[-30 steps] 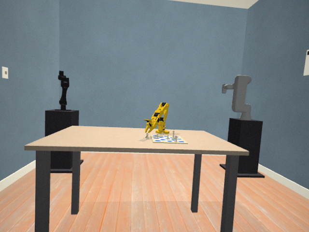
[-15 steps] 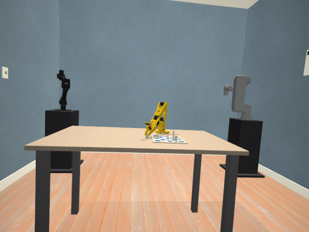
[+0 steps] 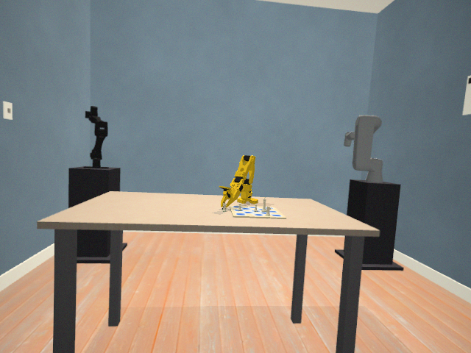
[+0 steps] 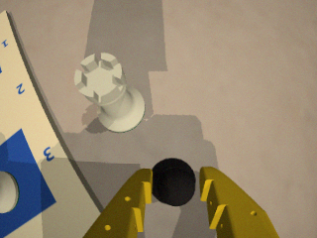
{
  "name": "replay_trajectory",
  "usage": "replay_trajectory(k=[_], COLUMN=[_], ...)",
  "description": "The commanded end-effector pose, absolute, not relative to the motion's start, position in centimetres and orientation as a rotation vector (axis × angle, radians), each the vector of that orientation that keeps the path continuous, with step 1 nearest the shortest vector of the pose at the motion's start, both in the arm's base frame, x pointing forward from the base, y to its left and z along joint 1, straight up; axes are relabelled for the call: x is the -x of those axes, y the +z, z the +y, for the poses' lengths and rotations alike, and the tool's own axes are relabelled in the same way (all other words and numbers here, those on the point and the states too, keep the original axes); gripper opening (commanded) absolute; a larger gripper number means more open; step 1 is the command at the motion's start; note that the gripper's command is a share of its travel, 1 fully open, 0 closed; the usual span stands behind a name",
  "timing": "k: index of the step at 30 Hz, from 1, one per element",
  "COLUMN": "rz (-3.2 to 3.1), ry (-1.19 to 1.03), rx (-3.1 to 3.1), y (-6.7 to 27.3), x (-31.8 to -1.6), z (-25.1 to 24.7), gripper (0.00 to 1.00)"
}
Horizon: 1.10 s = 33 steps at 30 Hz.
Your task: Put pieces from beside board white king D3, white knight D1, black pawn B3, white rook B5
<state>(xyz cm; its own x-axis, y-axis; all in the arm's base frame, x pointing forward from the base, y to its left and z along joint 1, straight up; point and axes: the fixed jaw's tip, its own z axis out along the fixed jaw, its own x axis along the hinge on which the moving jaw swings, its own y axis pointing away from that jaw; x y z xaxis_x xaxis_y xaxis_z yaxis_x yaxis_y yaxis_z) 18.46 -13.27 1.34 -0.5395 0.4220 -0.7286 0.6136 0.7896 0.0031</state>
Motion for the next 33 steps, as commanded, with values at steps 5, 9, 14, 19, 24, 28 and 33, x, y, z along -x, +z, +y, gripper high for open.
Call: replay_trajectory(k=[5,9,14,19,24,28,33], rz=[2.232,2.232,2.232,2.232,2.232,2.232,2.232], ry=[-0.328,-0.328,-0.33,-0.332,-0.333,-0.333,-0.333], rx=[-0.768,-0.768,-0.769,-0.77,-0.77,-0.77,-0.77], y=[0.92,0.92,0.92,0.92,0.92,0.92,0.92], x=[-18.08,-18.07,-18.05,-18.0,-18.0,-18.0,-18.0], z=[-13.15,-13.17,-13.2,-13.26,-13.26,-13.26,-13.26], gripper=[0.09,0.09,0.09,0.09,0.09,0.09,0.08])
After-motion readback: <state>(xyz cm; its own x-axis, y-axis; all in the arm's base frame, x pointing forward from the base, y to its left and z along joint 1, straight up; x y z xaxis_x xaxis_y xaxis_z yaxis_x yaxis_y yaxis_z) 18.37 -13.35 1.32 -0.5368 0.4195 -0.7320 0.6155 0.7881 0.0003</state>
